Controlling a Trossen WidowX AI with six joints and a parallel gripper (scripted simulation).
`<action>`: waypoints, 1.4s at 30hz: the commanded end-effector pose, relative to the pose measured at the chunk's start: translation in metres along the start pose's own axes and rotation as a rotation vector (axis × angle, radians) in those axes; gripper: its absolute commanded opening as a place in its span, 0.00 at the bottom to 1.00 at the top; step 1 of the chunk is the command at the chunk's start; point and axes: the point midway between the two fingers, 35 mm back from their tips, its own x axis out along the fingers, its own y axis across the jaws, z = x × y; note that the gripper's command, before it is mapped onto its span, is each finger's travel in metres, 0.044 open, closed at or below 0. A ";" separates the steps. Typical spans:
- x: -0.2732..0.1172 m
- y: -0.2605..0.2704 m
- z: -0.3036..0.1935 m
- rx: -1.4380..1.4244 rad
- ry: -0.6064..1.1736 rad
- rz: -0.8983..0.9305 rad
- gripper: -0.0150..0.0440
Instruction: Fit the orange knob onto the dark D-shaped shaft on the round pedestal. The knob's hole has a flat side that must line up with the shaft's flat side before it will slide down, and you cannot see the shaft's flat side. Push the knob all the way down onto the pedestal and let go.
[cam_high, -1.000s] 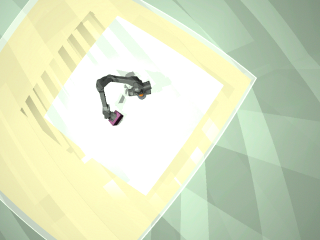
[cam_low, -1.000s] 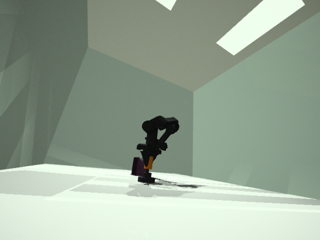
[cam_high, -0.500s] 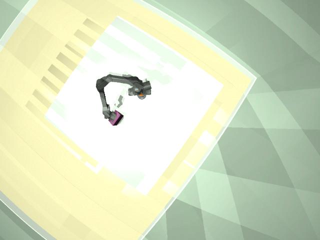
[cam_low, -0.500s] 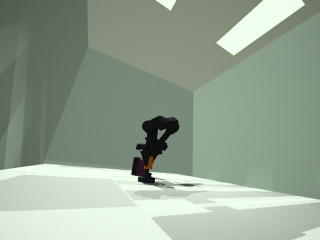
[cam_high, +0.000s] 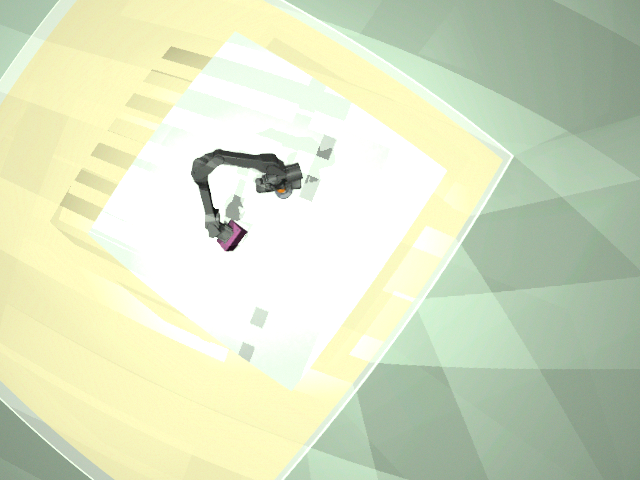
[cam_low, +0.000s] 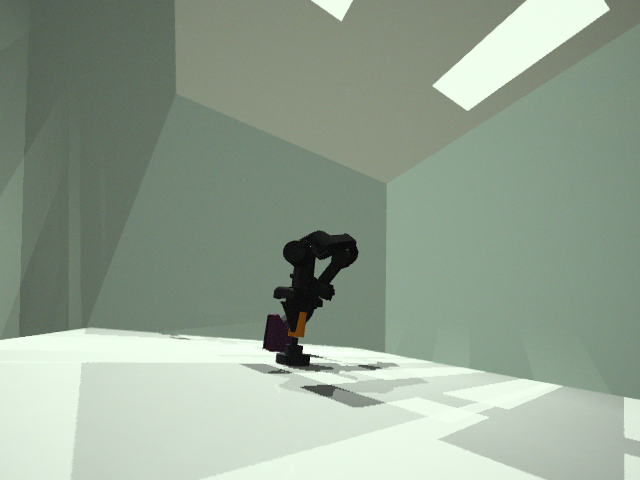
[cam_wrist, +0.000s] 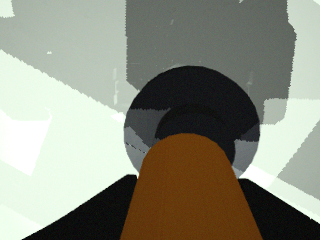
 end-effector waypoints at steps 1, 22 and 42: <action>-0.003 0.000 -0.001 -0.032 0.001 -0.005 0.25; -0.001 -0.006 0.004 -0.033 0.001 -0.006 0.25; 0.001 -0.002 0.000 -0.033 0.001 -0.005 0.25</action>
